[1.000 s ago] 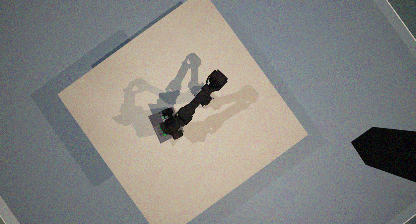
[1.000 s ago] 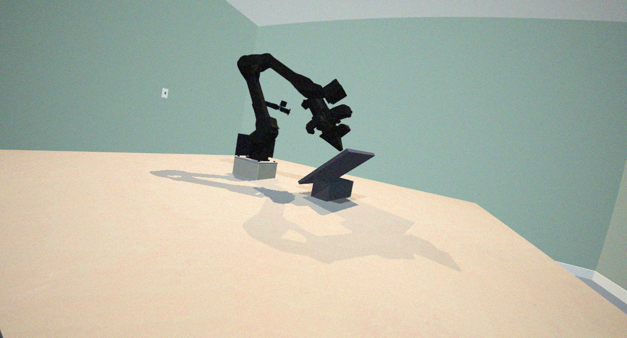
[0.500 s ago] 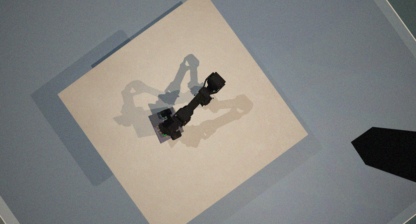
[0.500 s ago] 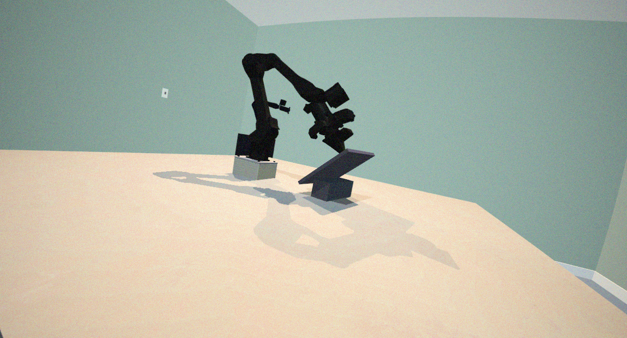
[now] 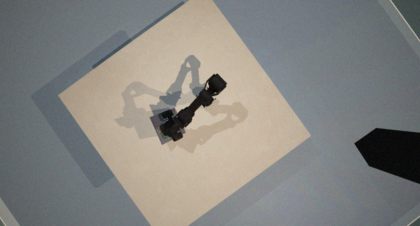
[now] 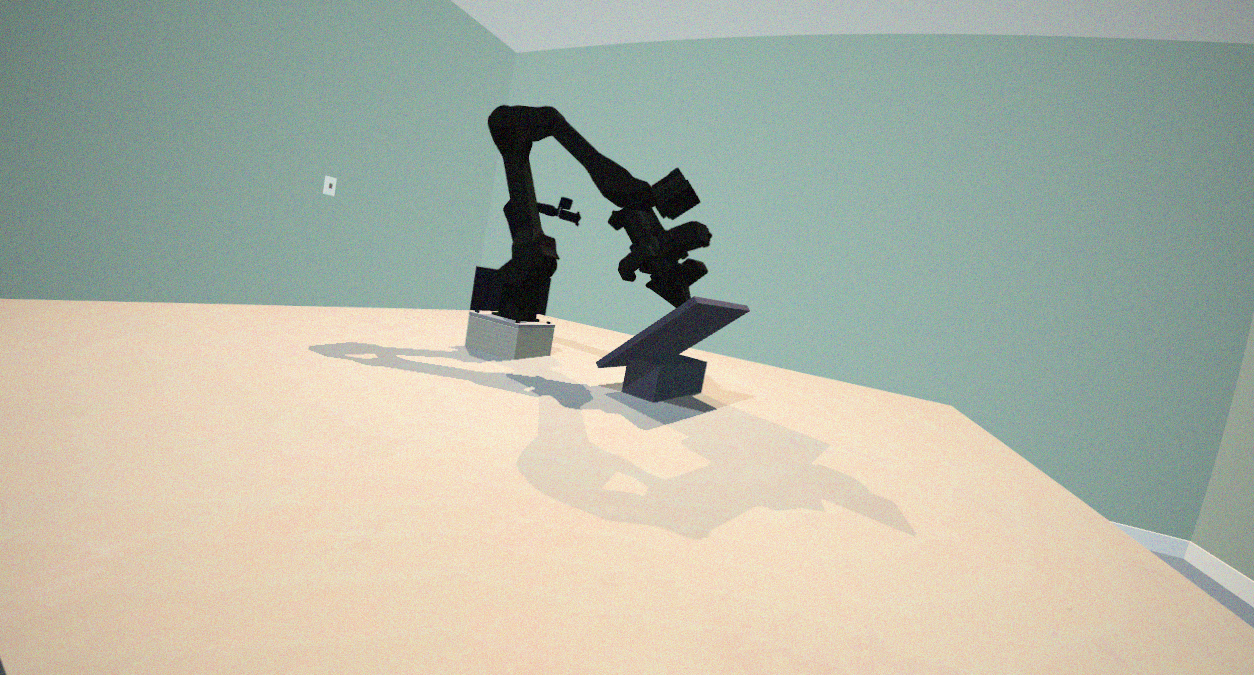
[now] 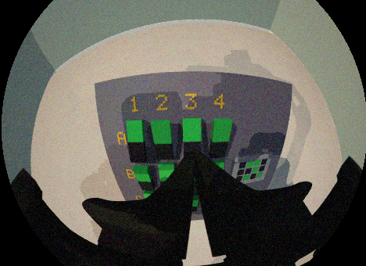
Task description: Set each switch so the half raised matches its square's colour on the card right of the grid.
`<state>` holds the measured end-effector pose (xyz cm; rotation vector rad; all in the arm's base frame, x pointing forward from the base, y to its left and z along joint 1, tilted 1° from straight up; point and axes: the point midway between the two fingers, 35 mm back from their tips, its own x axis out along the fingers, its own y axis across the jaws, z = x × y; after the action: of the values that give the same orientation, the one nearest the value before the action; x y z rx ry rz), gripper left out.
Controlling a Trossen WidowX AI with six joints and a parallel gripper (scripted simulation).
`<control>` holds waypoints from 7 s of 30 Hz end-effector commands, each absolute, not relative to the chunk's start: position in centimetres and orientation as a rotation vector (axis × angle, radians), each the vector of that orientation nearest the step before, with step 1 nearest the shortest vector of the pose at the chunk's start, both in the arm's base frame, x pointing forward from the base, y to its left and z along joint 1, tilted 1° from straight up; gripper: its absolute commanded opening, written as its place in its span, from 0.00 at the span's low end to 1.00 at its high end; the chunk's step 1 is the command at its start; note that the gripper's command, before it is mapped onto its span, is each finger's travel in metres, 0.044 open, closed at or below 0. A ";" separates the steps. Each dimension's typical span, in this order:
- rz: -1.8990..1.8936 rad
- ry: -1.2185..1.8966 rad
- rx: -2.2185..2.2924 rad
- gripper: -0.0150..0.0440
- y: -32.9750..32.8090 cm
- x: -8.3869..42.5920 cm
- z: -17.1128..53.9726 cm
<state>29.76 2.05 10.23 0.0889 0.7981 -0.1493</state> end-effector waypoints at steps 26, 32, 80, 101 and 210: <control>-0.144 0.799 0.086 0.25 2.1 29.9 10.0; -0.144 0.799 0.086 0.25 2.1 30.0 9.9; -0.144 0.850 0.088 0.25 -0.1 29.2 13.4; -0.144 0.850 0.088 0.25 -0.4 30.8 11.7; -0.141 0.854 0.094 0.25 7.0 27.4 10.7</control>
<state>27.15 6.94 10.95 0.0949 0.8532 -0.1465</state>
